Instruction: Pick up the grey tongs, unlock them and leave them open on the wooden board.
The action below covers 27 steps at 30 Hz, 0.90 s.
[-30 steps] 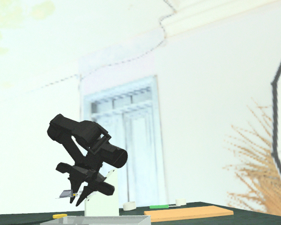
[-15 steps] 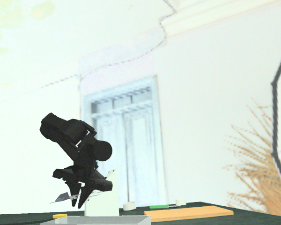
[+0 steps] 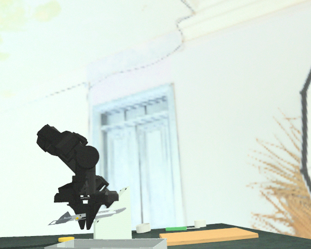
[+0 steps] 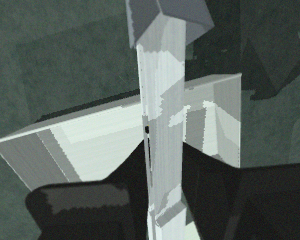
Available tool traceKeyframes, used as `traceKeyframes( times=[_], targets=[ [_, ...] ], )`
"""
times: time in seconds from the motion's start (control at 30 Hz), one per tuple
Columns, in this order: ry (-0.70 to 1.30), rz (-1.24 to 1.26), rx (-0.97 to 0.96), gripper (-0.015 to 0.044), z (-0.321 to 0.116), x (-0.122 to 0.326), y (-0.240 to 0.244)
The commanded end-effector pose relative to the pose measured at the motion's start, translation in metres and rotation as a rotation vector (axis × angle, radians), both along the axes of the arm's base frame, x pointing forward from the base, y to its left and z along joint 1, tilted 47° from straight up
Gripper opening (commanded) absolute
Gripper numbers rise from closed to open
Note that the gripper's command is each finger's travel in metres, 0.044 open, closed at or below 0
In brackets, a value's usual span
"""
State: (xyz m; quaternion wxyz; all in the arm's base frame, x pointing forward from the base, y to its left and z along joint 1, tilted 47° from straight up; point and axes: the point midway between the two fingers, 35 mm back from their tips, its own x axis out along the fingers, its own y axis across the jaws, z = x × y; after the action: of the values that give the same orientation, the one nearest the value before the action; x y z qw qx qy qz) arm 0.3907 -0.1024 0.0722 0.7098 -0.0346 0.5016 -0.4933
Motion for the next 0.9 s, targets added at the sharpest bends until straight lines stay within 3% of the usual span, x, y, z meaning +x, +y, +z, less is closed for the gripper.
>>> traceKeyframes(
  times=[0.0, 0.2, 0.87],
  targets=[
    [0.0, 0.009, 0.012, -0.015, 0.0, -0.002, 0.002],
    [0.035, 0.048, 0.014, -0.015, -0.011, 0.005, 0.017],
    [0.423, 0.45, 0.062, -0.015, -0.108, 0.003, 0.162]
  ],
)
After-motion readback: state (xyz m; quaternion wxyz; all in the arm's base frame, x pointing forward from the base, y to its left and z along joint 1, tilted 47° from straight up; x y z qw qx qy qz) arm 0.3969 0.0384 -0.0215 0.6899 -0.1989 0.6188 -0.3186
